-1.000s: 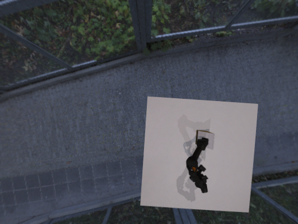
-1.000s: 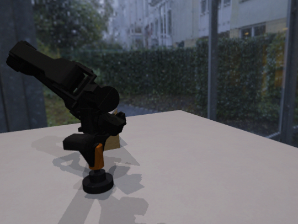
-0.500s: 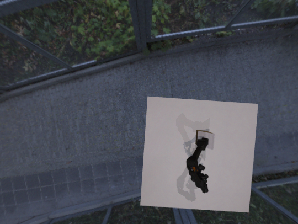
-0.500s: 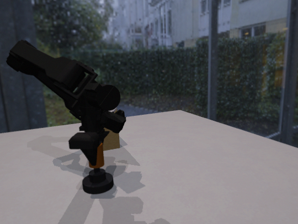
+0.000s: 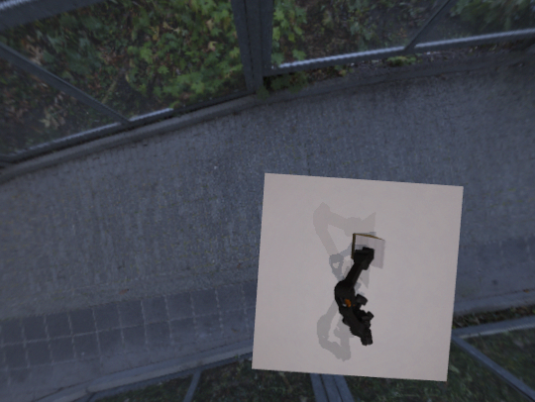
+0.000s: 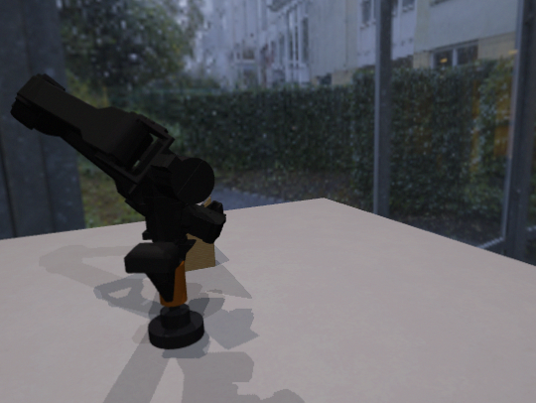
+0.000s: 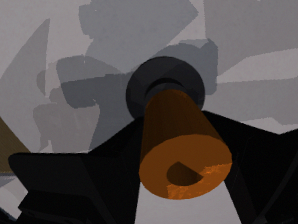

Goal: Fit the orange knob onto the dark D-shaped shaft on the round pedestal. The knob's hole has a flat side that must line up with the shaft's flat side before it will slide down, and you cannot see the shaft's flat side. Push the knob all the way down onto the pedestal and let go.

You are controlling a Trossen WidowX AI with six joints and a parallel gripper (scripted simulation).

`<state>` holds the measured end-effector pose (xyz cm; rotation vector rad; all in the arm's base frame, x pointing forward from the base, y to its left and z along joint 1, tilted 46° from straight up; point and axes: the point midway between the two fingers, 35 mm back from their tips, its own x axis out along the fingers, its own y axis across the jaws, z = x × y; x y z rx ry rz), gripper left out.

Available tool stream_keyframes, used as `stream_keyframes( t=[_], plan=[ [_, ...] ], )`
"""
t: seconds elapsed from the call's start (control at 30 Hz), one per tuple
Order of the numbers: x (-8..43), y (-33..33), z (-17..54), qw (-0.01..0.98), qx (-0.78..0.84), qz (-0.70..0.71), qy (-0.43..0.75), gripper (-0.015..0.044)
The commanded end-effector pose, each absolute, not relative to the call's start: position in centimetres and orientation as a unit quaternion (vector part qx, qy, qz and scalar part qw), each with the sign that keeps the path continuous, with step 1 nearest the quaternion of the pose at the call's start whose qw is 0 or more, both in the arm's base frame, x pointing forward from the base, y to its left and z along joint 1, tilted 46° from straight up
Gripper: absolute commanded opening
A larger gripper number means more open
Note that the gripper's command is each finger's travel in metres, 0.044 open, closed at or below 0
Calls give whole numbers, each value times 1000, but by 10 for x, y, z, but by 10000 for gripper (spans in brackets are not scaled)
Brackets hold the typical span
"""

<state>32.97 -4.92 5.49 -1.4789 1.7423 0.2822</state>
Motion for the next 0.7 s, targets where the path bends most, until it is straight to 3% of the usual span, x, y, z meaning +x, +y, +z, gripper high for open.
stream_keyframes(
  t=[0.0,0.67],
  plan=[
    [329,-50,53,406,-589,113,690,0],
    [329,-59,45,411,-585,109,691,0]
  ],
)
